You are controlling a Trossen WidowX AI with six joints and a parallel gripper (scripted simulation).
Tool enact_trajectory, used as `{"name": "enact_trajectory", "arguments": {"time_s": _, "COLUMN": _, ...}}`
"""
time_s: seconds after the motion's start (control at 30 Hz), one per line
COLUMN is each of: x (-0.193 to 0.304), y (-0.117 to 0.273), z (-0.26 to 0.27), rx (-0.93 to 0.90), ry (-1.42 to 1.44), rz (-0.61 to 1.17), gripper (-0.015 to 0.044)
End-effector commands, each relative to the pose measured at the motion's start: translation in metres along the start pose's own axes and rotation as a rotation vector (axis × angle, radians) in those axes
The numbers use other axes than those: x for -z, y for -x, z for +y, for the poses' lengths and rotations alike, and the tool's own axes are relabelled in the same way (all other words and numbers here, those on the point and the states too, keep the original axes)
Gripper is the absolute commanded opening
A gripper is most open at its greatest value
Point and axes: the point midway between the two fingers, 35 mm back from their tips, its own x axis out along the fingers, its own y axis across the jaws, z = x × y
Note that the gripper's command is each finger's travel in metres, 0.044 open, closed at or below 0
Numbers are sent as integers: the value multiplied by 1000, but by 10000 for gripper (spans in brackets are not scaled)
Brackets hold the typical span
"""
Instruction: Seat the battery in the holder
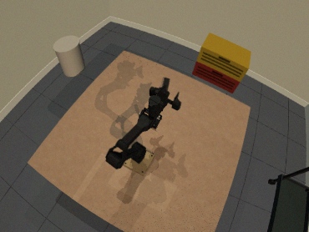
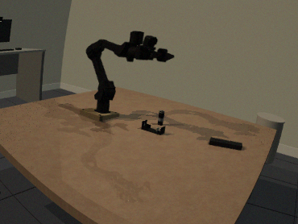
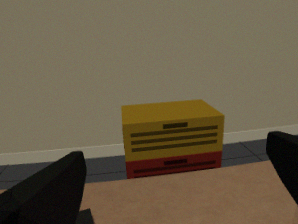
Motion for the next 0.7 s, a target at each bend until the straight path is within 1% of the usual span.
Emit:
{"name": "enact_trajectory", "arguments": {"time_s": 0.0, "x": 2, "y": -2, "z": 1, "rx": -4, "ry": 8, "rz": 14, "gripper": 374}}
{"name": "enact_trajectory", "arguments": {"time_s": 0.07, "x": 18, "y": -13, "z": 11, "rx": -41, "ry": 74, "rz": 129, "gripper": 321}}
{"name": "enact_trajectory", "arguments": {"time_s": 0.13, "x": 42, "y": -26, "z": 28, "rx": -111, "ry": 177, "rz": 297, "gripper": 269}}
{"name": "enact_trajectory", "arguments": {"time_s": 0.23, "x": 80, "y": -35, "z": 54, "rx": -247, "ry": 341, "rz": 538, "gripper": 190}}
{"name": "enact_trajectory", "arguments": {"time_s": 0.4, "x": 135, "y": -21, "z": 96, "rx": -547, "ry": 618, "rz": 905, "gripper": 59}}
{"name": "enact_trajectory", "arguments": {"time_s": 0.47, "x": 149, "y": -11, "z": 107, "rx": -662, "ry": 705, "rz": 1014, "gripper": 6}}
{"name": "enact_trajectory", "arguments": {"time_s": 0.67, "x": 175, "y": 25, "z": 133, "rx": -1012, "ry": 919, "rz": 1286, "gripper": 0}}
